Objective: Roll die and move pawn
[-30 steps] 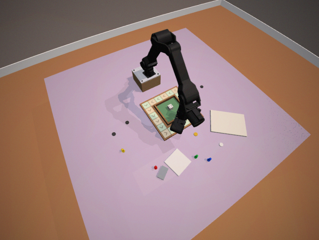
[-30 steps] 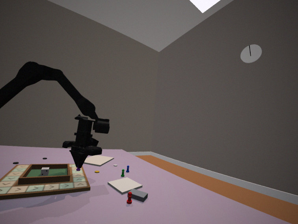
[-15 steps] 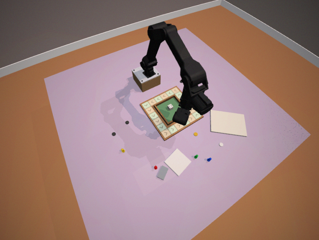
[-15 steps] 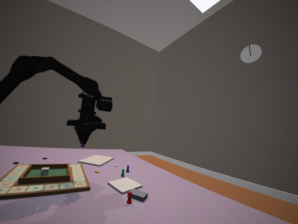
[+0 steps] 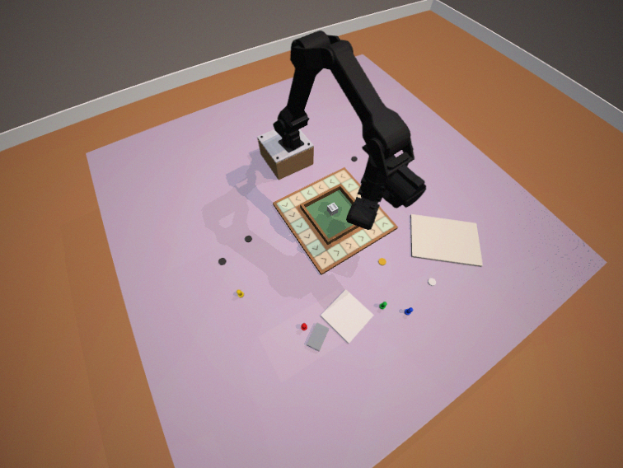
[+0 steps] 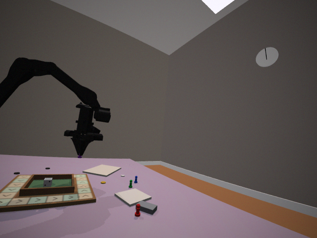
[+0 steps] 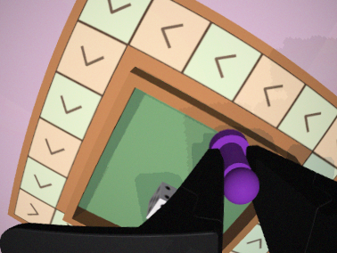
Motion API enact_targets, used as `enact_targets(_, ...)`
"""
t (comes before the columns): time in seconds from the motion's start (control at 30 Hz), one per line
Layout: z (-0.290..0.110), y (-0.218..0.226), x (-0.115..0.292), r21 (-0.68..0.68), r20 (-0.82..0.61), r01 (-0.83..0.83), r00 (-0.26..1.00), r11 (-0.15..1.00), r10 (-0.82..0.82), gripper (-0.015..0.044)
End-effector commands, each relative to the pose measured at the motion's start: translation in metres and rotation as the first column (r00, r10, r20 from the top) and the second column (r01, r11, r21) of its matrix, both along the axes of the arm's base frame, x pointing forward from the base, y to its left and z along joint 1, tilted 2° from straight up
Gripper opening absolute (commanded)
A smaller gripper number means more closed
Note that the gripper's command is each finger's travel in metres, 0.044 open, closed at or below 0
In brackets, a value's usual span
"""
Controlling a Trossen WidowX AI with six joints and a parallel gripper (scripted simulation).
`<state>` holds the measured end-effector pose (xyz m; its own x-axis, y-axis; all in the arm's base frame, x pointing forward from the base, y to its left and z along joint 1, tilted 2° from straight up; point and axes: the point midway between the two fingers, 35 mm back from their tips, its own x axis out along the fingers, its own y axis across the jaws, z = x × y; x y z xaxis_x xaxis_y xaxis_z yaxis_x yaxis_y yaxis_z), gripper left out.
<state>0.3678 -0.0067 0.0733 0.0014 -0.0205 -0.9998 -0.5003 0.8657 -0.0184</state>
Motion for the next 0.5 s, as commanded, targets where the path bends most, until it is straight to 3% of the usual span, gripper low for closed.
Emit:
enact_targets(0.0,-0.006,0.016,-0.01,0.005,0.004,0.004,1.0,1.0,-0.004,0.0)
enact_targets(0.47,-0.032,0.063,-0.053,0.01,0.0,0.003,1.0,1.0,-0.003,0.0)
